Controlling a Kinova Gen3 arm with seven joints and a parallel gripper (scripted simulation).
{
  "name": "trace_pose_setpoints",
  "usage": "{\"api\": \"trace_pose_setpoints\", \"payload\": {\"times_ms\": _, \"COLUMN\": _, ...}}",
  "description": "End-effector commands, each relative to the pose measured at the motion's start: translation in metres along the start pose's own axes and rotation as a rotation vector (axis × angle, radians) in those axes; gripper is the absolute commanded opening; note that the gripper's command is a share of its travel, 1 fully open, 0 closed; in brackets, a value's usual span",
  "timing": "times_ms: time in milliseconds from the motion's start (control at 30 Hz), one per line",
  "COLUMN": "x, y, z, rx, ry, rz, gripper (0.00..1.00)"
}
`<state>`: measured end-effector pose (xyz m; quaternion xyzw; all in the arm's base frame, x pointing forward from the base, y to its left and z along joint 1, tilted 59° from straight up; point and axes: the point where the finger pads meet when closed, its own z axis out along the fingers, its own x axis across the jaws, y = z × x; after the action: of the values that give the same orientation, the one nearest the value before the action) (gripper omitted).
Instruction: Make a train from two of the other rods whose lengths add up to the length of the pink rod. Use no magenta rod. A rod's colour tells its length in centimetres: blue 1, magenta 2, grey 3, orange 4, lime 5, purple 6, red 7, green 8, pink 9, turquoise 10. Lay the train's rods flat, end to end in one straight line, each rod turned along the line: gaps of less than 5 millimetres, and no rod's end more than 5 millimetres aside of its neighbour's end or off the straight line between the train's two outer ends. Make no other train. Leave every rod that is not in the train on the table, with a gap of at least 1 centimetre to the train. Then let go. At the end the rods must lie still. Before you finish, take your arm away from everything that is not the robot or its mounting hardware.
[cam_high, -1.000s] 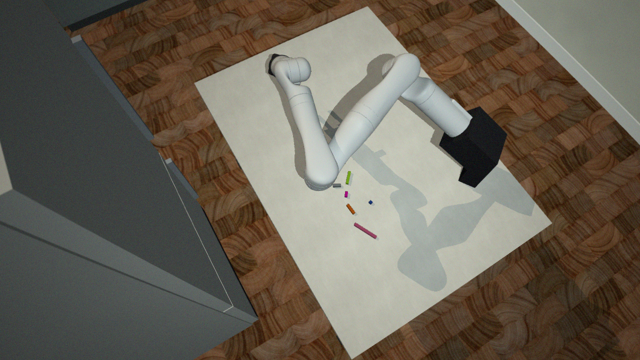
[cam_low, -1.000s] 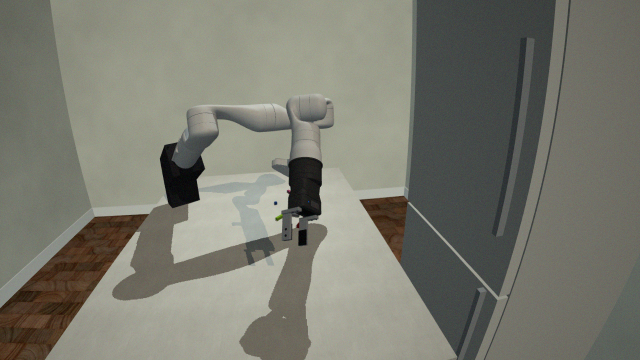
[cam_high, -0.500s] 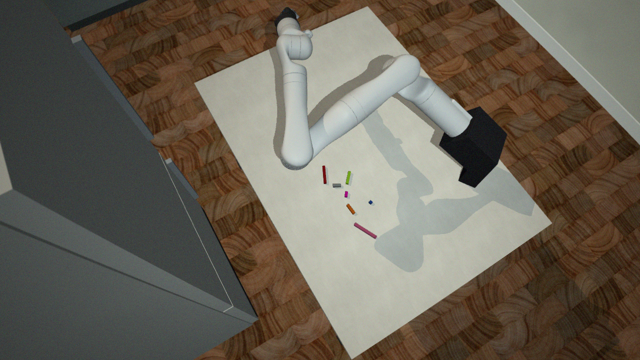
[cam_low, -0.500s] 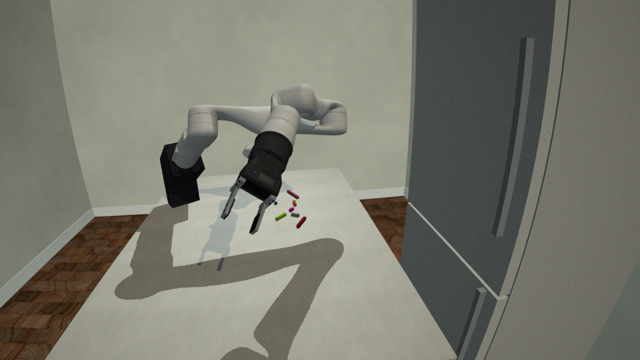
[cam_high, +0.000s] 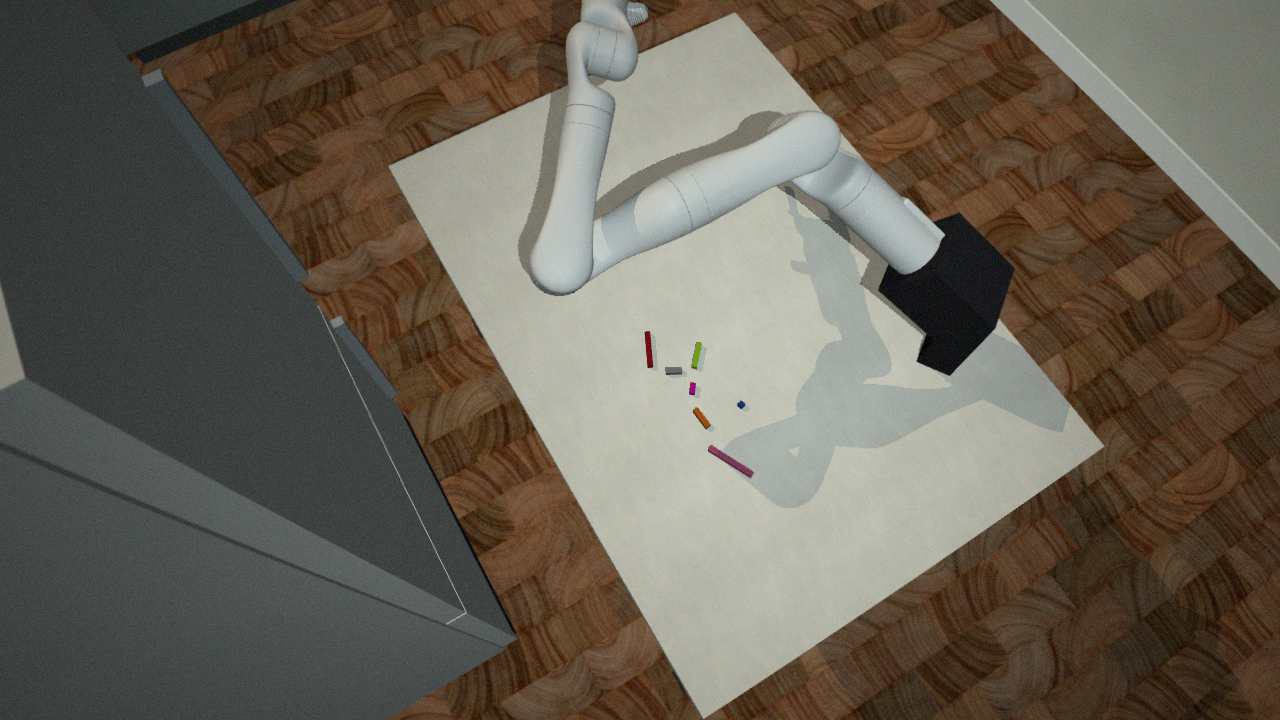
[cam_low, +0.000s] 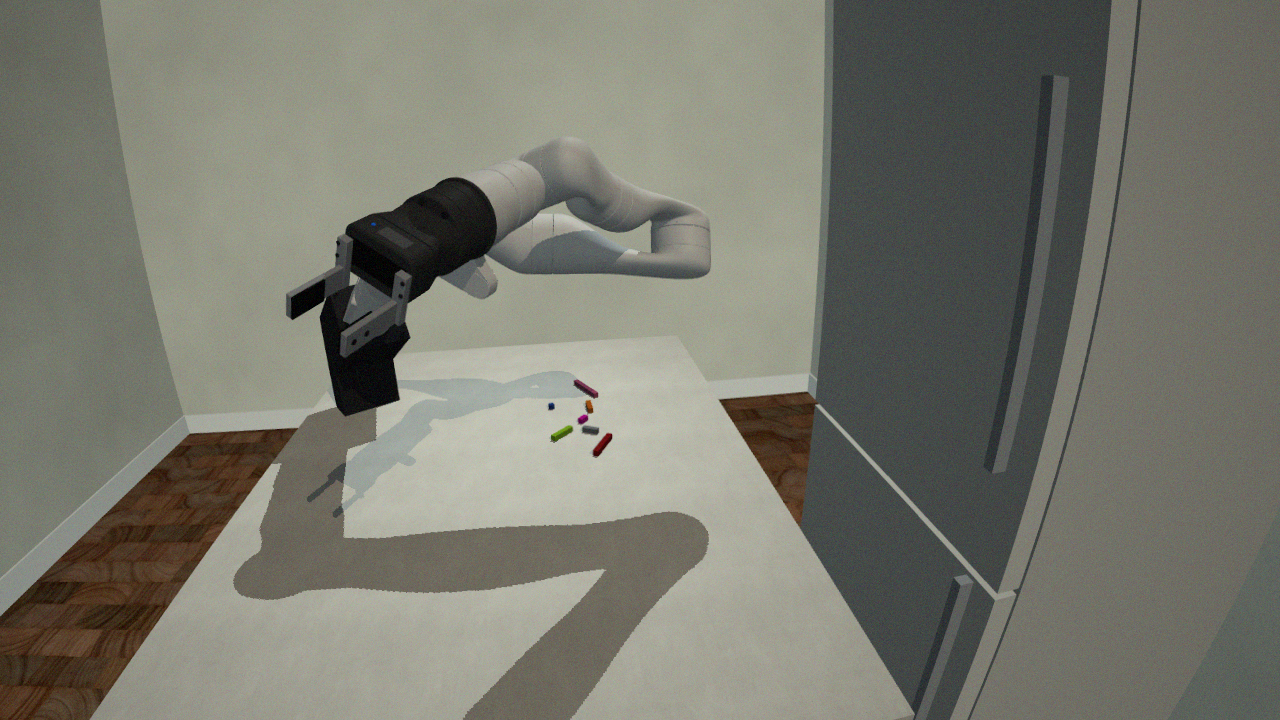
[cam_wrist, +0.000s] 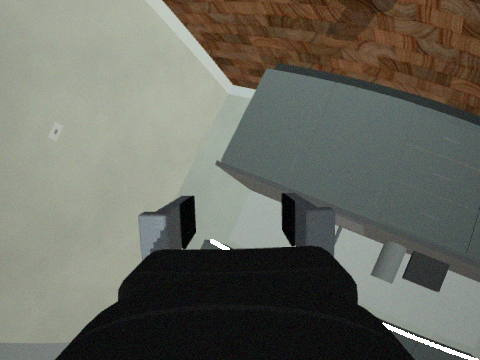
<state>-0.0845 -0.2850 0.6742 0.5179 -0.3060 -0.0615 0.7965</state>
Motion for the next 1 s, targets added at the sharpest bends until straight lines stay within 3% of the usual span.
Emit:
{"api": "trace_pose_setpoints", "payload": {"times_ms": 0, "x": -0.037, "y": 0.016, "z": 0.015, "rx": -0.022, "ry": -0.078, "rz": 0.063, "gripper": 1.00}}
{"api": "trace_pose_setpoints", "payload": {"times_ms": 67, "x": -0.037, "y": 0.016, "z": 0.015, "rx": -0.022, "ry": -0.078, "rz": 0.063, "gripper": 1.00}}
{"api": "trace_pose_setpoints", "payload": {"times_ms": 100, "x": -0.062, "y": 0.031, "z": 0.018, "rx": -0.057, "ry": -0.132, "rz": 0.118, "gripper": 1.00}}
{"api": "trace_pose_setpoints", "payload": {"times_ms": 333, "x": -0.135, "y": 0.070, "z": 0.016, "rx": -0.166, "ry": -0.278, "rz": 0.265, "gripper": 1.00}}
{"api": "trace_pose_setpoints", "payload": {"times_ms": 567, "x": -0.214, "y": 0.108, "z": -0.002, "rx": -0.299, "ry": -0.425, "rz": 0.416, "gripper": 1.00}}
{"api": "trace_pose_setpoints", "payload": {"times_ms": 633, "x": -0.214, "y": 0.108, "z": -0.002, "rx": -0.299, "ry": -0.425, "rz": 0.416, "gripper": 1.00}}
{"api": "trace_pose_setpoints", "payload": {"times_ms": 667, "x": -0.241, "y": 0.120, "z": -0.012, "rx": -0.350, "ry": -0.474, "rz": 0.467, "gripper": 1.00}}
{"api": "trace_pose_setpoints", "payload": {"times_ms": 967, "x": -0.336, "y": 0.156, "z": -0.066, "rx": -0.553, "ry": -0.643, "rz": 0.643, "gripper": 1.00}}
